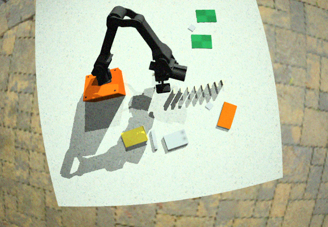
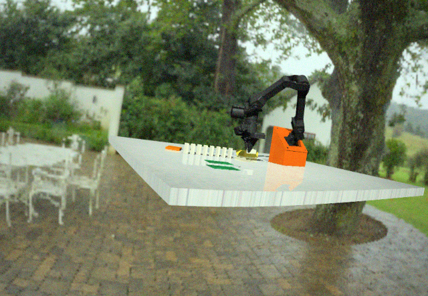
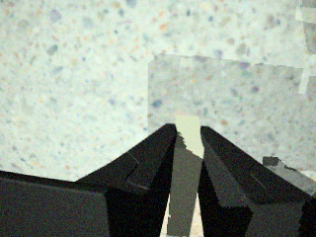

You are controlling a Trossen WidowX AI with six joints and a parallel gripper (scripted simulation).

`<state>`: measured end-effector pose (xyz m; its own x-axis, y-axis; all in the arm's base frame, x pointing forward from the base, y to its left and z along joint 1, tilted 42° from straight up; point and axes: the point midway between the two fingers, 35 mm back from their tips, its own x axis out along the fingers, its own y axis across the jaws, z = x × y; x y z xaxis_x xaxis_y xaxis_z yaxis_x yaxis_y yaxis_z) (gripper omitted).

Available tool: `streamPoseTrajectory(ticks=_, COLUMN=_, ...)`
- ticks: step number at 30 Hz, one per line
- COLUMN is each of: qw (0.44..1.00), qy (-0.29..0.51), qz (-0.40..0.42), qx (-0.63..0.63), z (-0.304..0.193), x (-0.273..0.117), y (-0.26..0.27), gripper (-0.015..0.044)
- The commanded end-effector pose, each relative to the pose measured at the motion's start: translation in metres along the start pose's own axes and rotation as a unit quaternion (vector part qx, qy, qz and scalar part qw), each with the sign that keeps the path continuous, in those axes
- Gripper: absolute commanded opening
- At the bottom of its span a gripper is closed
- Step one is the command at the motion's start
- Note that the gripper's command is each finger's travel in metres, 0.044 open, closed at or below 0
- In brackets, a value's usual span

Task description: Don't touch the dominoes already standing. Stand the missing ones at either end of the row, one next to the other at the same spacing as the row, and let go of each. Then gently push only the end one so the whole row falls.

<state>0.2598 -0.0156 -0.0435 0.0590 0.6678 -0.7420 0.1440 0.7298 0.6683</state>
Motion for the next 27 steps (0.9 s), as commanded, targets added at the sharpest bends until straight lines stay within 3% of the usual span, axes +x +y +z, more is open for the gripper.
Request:
streamPoseTrajectory(ticks=1, qw=1.0, qy=-0.014, qz=-0.006, qx=-0.004, z=0.005, x=-0.049, y=0.0, gripper=0.0026)
streamPoseTrajectory(ticks=5, qw=1.0, qy=-0.014, qz=-0.007, qx=-0.004, z=0.004, x=-0.105, y=0.003, gripper=0.0026)
streamPoseTrajectory(ticks=7, qw=1.0, qy=-0.014, qz=-0.008, qx=-0.004, z=0.004, x=-0.115, y=0.003, gripper=0.0026)
streamPoseTrajectory(ticks=12, qw=1.0, qy=-0.014, qz=-0.009, qx=-0.003, z=0.005, x=-0.116, y=0.015, gripper=0.0026)
streamPoseTrajectory(ticks=21, qw=1.0, qy=-0.013, qz=-0.004, qx=-0.002, z=-0.016, x=-0.113, y=0.162, gripper=0.0026)
streamPoseTrajectory(ticks=27, qw=1.0, qy=-0.013, qz=-0.006, qx=-0.003, z=-0.017, x=-0.112, y=0.164, gripper=0.0026)
